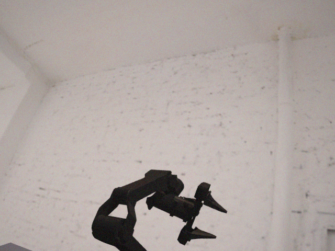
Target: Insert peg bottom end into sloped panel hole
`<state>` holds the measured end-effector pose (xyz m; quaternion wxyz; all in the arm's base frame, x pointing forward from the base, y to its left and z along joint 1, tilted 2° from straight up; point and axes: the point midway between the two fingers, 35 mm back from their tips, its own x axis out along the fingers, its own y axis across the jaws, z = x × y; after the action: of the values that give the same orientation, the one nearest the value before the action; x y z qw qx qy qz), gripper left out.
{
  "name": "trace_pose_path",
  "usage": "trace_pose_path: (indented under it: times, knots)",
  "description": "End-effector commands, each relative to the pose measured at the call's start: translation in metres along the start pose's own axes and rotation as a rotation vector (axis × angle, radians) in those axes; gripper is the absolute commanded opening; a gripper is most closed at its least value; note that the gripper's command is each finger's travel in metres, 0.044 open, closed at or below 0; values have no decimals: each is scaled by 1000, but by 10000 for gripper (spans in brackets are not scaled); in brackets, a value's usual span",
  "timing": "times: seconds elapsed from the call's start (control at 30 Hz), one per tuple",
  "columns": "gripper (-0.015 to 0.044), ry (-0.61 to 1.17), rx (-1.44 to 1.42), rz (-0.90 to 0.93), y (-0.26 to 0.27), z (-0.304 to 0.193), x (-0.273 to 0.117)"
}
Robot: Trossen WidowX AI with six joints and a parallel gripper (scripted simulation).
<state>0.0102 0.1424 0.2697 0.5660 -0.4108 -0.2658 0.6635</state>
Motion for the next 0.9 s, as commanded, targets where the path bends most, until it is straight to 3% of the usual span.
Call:
trace_pose_path:
  times: [0.0, 0.87]
  knots:
    - [426, 2, 0, 0, 0, 0, 0]
    - [440, 254, 78, -47, -6, -10, 2]
